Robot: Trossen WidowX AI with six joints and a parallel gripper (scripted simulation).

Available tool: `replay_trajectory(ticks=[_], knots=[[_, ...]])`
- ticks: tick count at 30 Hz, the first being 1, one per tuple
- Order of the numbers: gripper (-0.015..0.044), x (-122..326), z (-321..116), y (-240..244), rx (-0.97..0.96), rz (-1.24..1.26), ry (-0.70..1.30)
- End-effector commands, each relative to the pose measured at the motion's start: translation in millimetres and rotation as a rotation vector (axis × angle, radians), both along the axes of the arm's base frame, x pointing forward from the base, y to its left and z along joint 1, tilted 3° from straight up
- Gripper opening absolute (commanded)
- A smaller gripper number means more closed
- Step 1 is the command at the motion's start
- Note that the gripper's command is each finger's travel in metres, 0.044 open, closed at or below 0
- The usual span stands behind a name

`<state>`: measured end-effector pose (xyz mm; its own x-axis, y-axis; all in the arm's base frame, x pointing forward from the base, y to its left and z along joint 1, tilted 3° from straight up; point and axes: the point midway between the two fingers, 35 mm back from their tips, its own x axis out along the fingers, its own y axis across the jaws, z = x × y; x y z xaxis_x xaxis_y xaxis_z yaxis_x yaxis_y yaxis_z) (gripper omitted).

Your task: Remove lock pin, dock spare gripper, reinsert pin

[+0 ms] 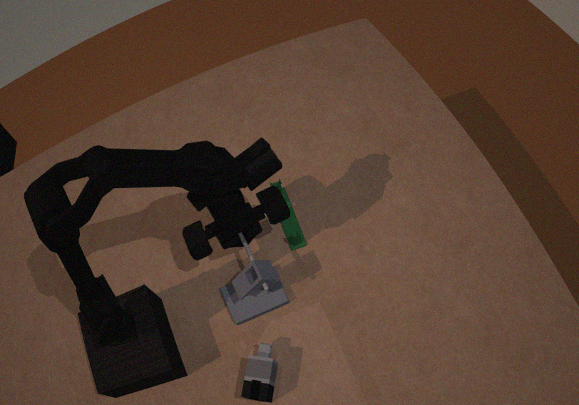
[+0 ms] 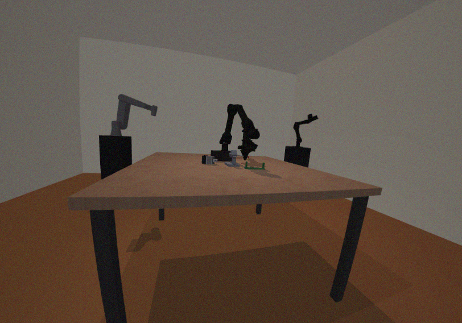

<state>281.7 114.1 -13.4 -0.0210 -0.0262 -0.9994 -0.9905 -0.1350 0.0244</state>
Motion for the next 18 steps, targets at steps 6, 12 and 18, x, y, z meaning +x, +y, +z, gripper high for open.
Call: replay_trajectory(ticks=[6, 12, 18], knots=[[0.0, 0, 4, 3, 0.082, -0.006, 0.016], [0.0, 0, 9, 6, 0.163, -0.013, 0.028], [0.0, 0, 10, 9, 0.177, -0.013, 0.03]])
